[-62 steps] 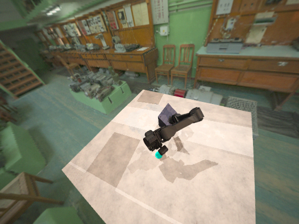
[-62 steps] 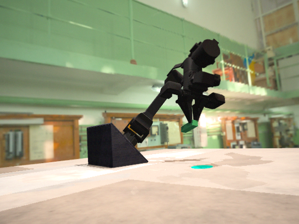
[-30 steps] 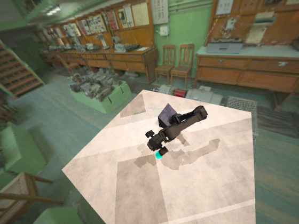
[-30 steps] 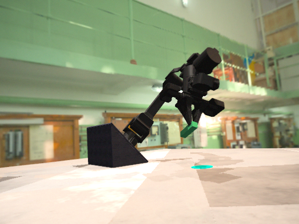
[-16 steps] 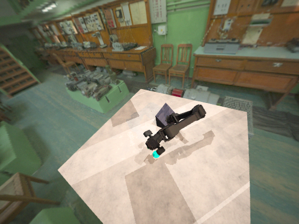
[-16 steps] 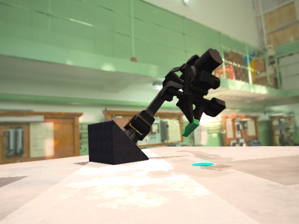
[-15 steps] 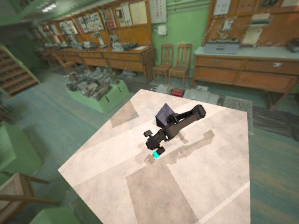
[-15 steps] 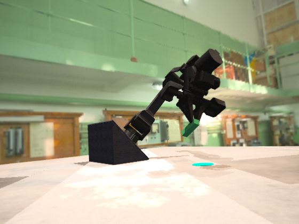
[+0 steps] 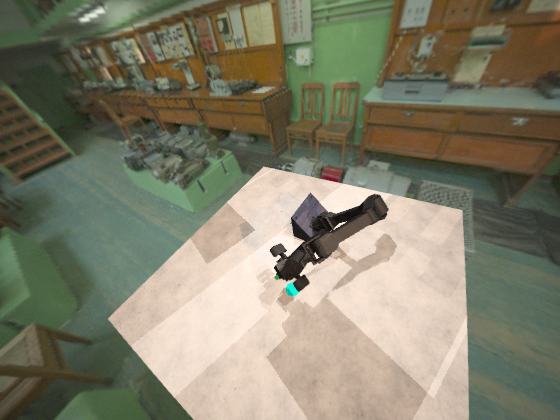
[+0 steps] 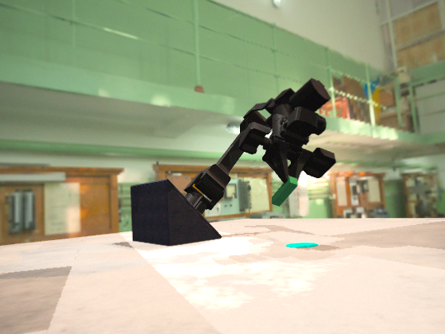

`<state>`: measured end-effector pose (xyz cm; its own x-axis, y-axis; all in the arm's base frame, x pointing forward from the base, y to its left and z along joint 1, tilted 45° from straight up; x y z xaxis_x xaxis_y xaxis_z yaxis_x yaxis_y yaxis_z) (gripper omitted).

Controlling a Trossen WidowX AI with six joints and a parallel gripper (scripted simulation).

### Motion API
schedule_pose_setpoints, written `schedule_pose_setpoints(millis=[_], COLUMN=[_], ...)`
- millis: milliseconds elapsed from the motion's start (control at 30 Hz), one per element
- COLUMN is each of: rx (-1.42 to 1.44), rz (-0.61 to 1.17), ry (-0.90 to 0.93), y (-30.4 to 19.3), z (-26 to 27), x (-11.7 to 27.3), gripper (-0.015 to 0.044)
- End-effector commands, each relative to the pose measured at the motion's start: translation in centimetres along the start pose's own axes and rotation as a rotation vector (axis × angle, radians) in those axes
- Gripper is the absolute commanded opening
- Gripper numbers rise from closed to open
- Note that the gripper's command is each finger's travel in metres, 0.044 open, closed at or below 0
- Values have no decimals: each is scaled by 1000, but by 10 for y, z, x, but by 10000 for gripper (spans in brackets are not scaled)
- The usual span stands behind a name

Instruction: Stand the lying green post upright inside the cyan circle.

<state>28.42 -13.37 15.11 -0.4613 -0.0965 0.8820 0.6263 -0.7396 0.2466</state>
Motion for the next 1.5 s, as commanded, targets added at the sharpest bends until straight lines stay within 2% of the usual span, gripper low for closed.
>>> schedule_pose_setpoints(millis=[0, 1467], rx=[-5, -67], rz=[-31, -323], ry=[-6, 25], y=[-4, -28], z=[1, 4], x=[-1, 1], gripper=[23, 23])
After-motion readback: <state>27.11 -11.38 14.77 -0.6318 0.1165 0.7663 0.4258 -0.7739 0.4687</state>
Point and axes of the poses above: the point midway between the two fingers, 35 mm back from their tips, its own x axis back along the fingers, its own z axis across the jaws, y = z × x, the point moved 8 cm from there along x, back along the fingers, and after that the axes turned 7 degrees about -x, right-handed, at the moved point
